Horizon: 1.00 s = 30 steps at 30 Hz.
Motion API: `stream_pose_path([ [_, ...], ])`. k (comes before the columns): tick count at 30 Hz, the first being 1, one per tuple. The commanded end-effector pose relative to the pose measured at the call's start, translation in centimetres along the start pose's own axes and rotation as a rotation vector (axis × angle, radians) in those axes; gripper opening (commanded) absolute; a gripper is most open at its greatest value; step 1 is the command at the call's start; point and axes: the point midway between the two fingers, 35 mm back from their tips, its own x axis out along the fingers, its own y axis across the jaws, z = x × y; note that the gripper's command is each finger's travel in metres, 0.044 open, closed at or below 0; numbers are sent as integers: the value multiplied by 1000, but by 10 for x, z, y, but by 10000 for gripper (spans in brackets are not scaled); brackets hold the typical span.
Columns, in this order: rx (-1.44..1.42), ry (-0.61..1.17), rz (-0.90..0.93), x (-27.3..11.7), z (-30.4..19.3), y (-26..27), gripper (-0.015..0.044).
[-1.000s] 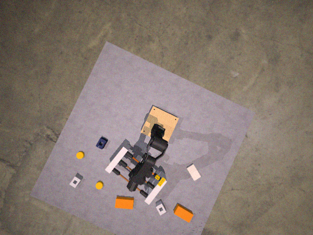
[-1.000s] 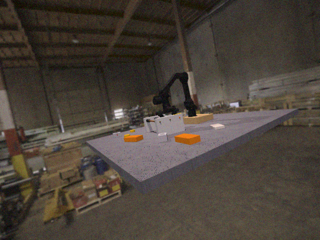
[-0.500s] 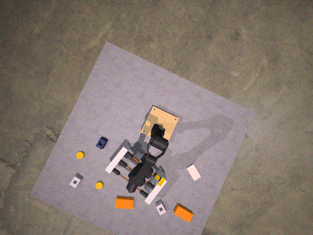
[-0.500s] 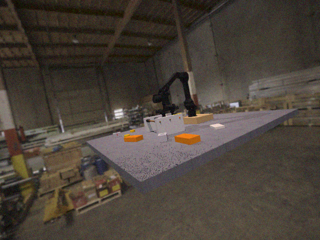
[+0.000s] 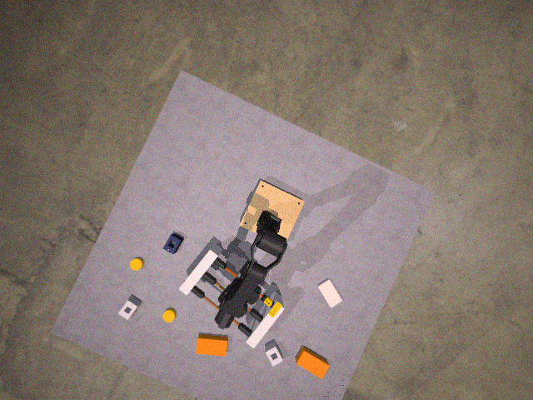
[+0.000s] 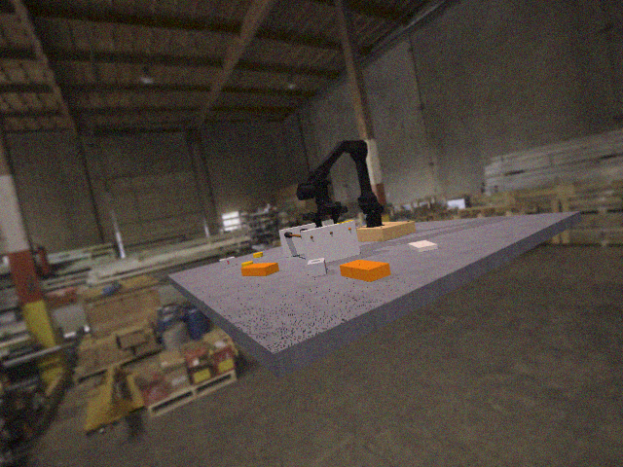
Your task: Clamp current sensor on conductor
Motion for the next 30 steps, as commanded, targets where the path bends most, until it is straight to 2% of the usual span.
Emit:
stream_pose_path([
  [1, 0, 0, 0, 0, 0, 0, 26],
  [17, 0, 0, -6, -2, 0, 0, 440],
  [29, 0, 0, -1, 0, 0, 0, 125],
  [30, 0, 0, -1, 0, 0, 0, 112],
])
